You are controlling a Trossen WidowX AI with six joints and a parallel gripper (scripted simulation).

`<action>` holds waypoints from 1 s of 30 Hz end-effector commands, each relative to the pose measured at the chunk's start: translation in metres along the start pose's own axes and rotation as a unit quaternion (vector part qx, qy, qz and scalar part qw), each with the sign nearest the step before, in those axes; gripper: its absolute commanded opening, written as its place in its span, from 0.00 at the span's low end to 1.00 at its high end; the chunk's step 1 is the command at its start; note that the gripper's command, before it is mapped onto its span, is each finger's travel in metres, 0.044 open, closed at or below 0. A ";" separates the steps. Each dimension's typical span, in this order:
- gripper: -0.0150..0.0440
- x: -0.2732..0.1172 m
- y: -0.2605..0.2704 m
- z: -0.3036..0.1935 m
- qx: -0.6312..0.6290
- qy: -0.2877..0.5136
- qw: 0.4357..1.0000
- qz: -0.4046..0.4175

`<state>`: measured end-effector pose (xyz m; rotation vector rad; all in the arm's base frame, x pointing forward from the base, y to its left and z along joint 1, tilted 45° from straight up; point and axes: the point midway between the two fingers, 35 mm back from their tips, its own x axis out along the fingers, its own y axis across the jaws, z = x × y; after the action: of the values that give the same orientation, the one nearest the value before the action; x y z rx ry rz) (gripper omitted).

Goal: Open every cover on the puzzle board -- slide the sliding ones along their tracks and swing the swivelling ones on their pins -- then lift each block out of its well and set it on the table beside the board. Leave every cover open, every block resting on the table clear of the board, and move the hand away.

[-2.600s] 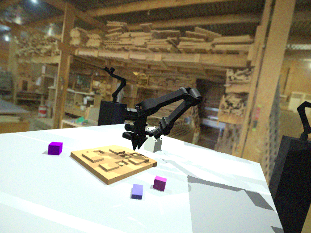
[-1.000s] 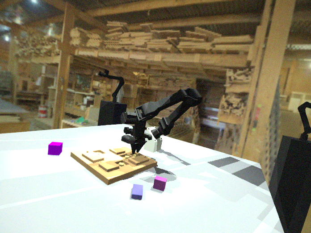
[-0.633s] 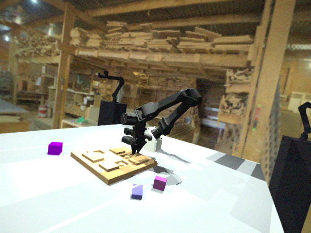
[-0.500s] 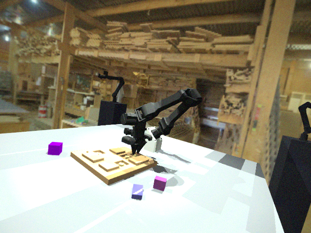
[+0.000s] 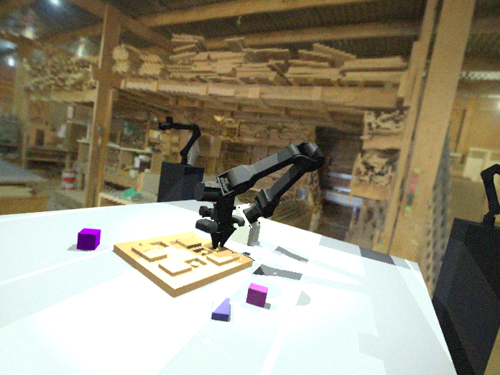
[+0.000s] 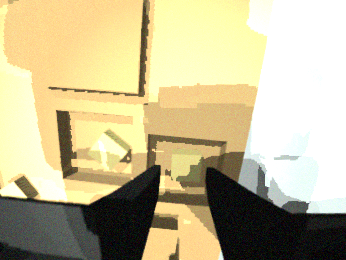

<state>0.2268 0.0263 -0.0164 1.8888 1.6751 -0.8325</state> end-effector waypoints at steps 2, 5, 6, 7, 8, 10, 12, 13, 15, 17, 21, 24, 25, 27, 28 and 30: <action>0.50 0.001 -0.001 0.000 0.004 0.002 1.000 0.000; 0.50 0.001 -0.002 0.000 0.004 0.002 1.000 0.000; 0.50 0.001 -0.002 0.000 0.004 0.002 1.000 0.000; 0.50 0.001 -0.002 0.000 0.004 0.002 1.000 0.000; 0.50 0.001 -0.002 0.000 0.004 0.002 1.000 0.000; 0.50 0.002 -0.002 0.000 0.004 0.002 1.000 0.000; 0.50 0.003 -0.002 0.000 0.004 0.002 1.000 0.000; 0.50 0.004 -0.002 0.000 0.004 0.002 1.000 0.000; 0.50 0.005 -0.002 0.000 0.004 0.002 1.000 0.000; 0.50 0.007 -0.002 0.000 0.004 0.002 1.000 0.000; 0.50 0.011 -0.002 0.000 0.004 0.002 1.000 0.000; 0.50 0.012 -0.002 0.000 0.004 0.002 1.000 0.000; 0.50 0.012 -0.002 0.000 0.004 0.002 1.000 0.000; 0.50 0.012 -0.002 0.000 0.004 0.002 1.000 0.000; 0.50 0.012 -0.002 0.000 0.004 0.002 1.000 0.000; 0.50 0.012 -0.002 0.000 0.004 0.002 1.000 0.000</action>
<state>0.2274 0.0337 -0.0236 1.8899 1.6710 -0.8291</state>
